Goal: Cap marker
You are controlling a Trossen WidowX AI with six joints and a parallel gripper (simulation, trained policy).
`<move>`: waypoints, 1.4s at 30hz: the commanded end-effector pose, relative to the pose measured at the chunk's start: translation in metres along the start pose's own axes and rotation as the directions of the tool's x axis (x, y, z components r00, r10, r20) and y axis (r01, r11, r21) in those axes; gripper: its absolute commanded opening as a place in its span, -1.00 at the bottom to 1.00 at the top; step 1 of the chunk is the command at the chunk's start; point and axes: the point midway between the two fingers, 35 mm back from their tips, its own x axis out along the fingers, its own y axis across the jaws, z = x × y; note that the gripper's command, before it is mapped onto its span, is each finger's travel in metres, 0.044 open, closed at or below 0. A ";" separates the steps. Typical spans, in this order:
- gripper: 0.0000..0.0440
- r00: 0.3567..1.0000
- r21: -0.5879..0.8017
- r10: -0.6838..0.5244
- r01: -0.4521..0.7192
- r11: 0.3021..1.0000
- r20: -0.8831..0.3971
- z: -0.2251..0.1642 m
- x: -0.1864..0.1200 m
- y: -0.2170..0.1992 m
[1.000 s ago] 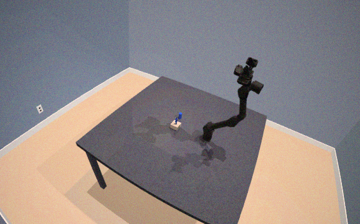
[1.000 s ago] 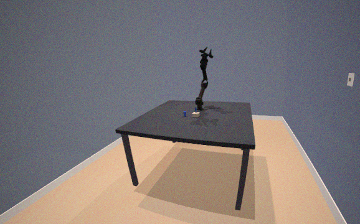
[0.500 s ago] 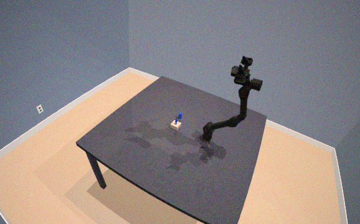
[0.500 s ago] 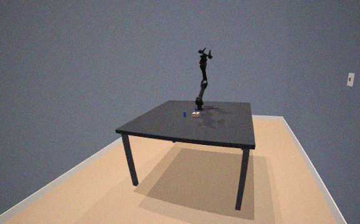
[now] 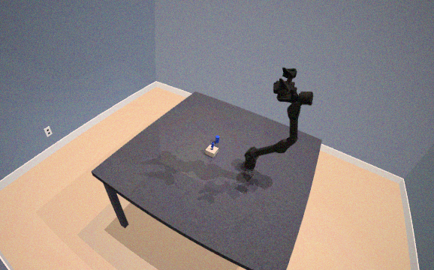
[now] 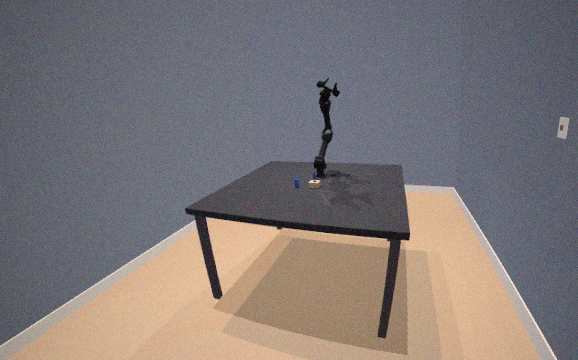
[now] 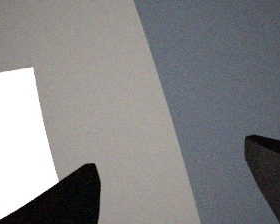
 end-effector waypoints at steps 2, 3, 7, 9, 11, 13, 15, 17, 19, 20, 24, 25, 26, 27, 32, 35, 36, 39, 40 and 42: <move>0.40 0.998 0.048 -0.023 0.020 0.999 0.062 0.020 0.000 -0.002; 0.40 0.997 0.059 -0.027 0.023 0.998 0.073 0.023 0.000 -0.002; 0.40 0.992 0.100 -0.047 0.035 0.994 0.114 0.035 -0.001 -0.004; 0.40 0.989 0.121 -0.057 0.041 0.992 0.134 0.042 -0.001 -0.005; 0.40 0.986 0.142 -0.068 0.046 0.989 0.153 0.048 -0.002 -0.006; 0.41 0.982 0.162 -0.079 0.051 0.986 0.172 0.054 -0.002 -0.007; 0.41 0.978 0.182 -0.091 0.056 0.982 0.190 0.060 -0.003 -0.009; 0.41 0.973 0.202 -0.103 0.060 0.977 0.208 0.067 -0.003 -0.010; 0.41 0.967 0.223 -0.116 0.064 0.973 0.226 0.073 -0.004 -0.012; 0.41 0.964 0.233 -0.122 0.066 0.970 0.235 0.076 -0.004 -0.013; 0.42 0.952 0.273 -0.148 0.073 0.959 0.268 0.088 -0.006 -0.017; 0.42 0.948 0.283 -0.155 0.074 0.956 0.277 0.091 -0.007 -0.017; 0.42 0.945 0.293 -0.162 0.075 0.953 0.285 0.094 -0.007 -0.018; 0.42 0.941 0.303 -0.169 0.076 0.950 0.292 0.097 -0.008 -0.019; 0.43 0.922 0.352 -0.203 0.079 0.932 0.331 0.112 -0.010 -0.024; 0.43 0.909 0.382 -0.224 0.079 0.921 0.352 0.121 -0.012 -0.028; 0.43 0.904 0.391 -0.231 0.078 0.917 0.359 0.124 -0.013 -0.029; 0.43 0.890 0.420 -0.252 0.076 0.904 0.380 0.132 -0.015 -0.032; 0.43 0.885 0.430 -0.259 0.075 0.900 0.386 0.135 -0.015 -0.033; 0.43 0.875 0.449 -0.273 0.073 0.891 0.399 0.141 -0.017 -0.035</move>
